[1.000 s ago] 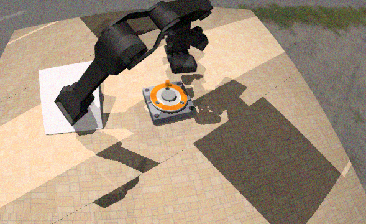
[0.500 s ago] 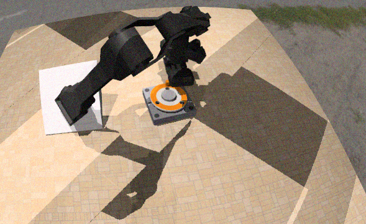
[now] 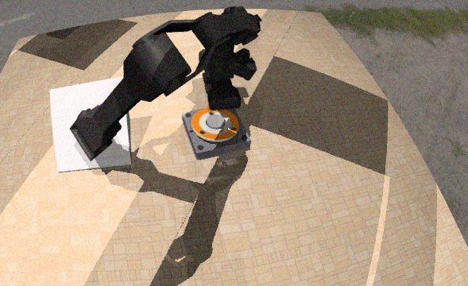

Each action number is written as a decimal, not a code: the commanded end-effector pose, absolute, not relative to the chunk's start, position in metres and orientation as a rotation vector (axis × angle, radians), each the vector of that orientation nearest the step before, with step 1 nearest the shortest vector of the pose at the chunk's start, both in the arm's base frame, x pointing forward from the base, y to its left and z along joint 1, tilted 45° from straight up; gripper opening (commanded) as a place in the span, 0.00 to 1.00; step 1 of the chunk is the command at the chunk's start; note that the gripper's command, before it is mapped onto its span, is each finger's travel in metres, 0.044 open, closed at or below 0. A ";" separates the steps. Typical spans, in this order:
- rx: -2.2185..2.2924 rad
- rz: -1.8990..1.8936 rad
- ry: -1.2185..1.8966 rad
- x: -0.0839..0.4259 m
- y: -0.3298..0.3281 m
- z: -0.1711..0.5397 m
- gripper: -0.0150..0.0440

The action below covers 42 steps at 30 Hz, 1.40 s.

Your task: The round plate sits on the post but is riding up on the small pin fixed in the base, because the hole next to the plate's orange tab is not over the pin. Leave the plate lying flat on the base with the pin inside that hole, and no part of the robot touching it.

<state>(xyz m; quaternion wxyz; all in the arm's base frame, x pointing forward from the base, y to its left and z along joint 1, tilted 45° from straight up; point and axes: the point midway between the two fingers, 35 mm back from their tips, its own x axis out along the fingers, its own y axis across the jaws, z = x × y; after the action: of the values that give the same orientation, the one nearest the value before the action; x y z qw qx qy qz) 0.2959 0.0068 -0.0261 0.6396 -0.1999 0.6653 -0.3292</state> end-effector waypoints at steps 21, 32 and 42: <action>-0.456 -0.754 1.529 0.271 0.008 -0.027 0.25; -0.456 -0.754 1.530 0.261 0.007 -0.025 0.25; -0.456 -0.754 1.530 0.251 0.004 -0.021 0.25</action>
<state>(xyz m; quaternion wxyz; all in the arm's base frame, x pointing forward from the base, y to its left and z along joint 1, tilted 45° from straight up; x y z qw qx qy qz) 0.2577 0.0075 -0.0209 0.6406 -0.1968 0.6662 -0.3274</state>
